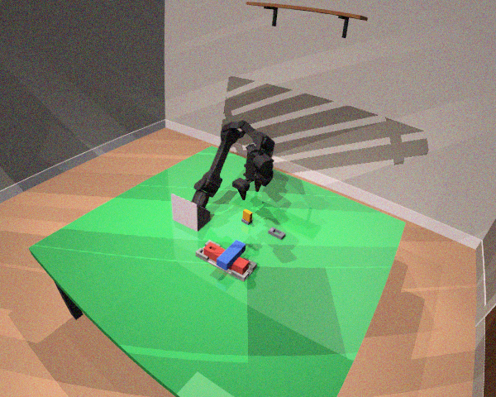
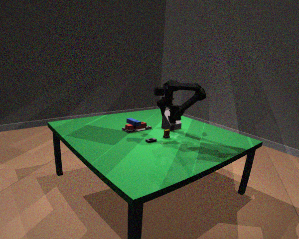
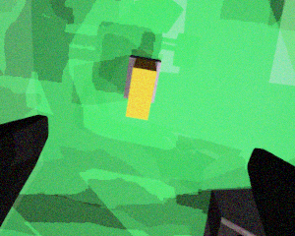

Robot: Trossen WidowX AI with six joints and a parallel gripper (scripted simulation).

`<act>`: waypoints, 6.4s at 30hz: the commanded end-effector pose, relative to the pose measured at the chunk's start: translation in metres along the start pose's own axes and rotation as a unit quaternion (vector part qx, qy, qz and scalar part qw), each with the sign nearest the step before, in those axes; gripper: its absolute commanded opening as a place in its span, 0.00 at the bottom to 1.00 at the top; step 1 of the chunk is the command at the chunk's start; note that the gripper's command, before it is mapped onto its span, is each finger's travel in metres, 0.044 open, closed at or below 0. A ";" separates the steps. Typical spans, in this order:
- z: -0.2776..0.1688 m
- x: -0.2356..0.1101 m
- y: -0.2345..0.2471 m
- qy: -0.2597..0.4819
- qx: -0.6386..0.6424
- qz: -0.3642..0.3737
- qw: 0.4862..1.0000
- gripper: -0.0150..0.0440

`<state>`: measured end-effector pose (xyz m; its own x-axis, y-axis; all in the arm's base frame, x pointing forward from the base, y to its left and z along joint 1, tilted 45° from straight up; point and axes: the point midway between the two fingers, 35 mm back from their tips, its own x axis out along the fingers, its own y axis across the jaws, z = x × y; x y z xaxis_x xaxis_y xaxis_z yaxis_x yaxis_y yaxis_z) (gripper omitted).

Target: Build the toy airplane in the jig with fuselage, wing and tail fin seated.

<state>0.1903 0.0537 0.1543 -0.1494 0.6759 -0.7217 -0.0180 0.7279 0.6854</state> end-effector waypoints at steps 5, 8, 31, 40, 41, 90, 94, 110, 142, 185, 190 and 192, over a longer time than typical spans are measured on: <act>-0.009 0.012 0.006 0.005 0.006 0.005 1.000 1.00; -0.008 0.045 0.006 0.004 0.006 0.005 1.000 1.00; -0.009 0.089 0.007 0.004 0.005 0.006 1.000 1.00; -0.009 0.103 0.007 0.004 0.005 0.005 1.000 1.00; -0.009 0.105 0.007 0.004 0.005 0.006 1.000 1.00; -0.012 0.114 0.006 -0.019 0.034 0.019 0.999 0.25; -0.009 0.104 0.006 -0.020 0.035 0.015 0.999 0.25; -0.003 0.055 0.003 -0.023 0.042 0.001 0.999 0.25; 0.006 -0.003 -0.019 -0.016 0.038 -0.004 0.999 0.25; 0.042 0.009 -0.146 -0.007 0.008 -0.021 1.000 0.25; 0.043 0.012 -0.161 -0.006 -0.001 -0.020 1.000 0.25; 0.044 0.014 -0.167 -0.006 -0.004 -0.019 1.000 0.25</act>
<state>0.2324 -0.0459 0.0347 -0.1396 0.6516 -0.7456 -0.0143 0.7515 0.6595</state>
